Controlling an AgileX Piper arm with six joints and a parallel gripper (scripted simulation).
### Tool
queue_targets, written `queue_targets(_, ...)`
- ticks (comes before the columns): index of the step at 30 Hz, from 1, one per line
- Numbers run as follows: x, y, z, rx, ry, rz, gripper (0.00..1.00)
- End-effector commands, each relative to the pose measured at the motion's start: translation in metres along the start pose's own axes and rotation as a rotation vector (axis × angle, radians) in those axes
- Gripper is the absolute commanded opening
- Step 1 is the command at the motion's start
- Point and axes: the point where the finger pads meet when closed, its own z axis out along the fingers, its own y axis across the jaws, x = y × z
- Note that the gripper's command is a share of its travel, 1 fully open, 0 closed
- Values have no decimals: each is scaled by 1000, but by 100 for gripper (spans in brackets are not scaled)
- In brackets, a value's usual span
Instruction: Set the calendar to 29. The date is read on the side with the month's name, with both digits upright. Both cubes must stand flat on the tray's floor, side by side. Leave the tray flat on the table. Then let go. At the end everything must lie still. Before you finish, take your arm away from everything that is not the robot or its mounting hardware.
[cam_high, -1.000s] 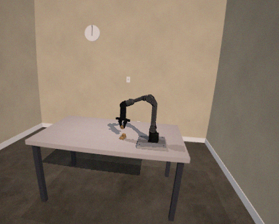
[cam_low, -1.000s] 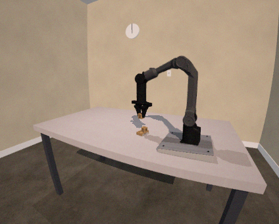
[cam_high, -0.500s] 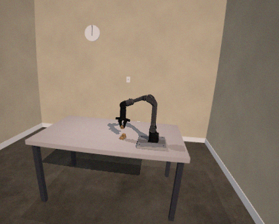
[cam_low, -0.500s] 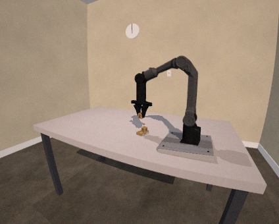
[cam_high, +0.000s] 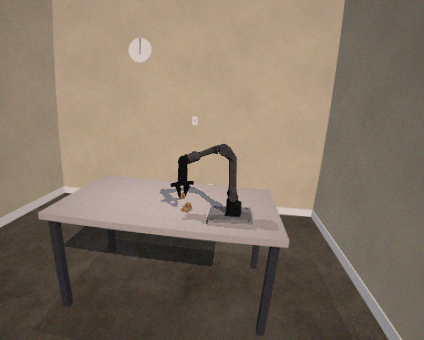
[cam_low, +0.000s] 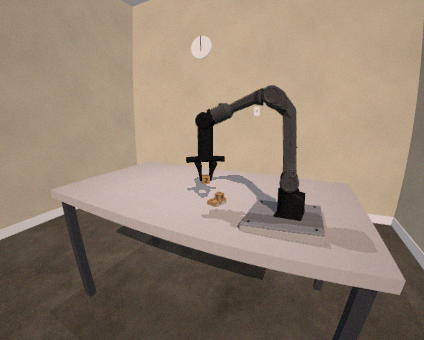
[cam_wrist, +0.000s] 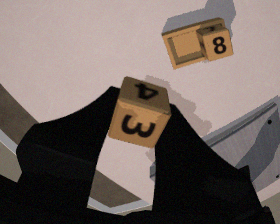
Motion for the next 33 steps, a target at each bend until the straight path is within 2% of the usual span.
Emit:
queue_targets(1, 0, 1, 0, -2, 4, -5, 33)
queue_targets(8, 20, 22, 3, -3, 3, -500, 33)
queue_targets(12, 27, 29, 4, -3, 3, -662, 33)
queue_targets(33, 28, 29, 9, 0, 4, -690, 33)
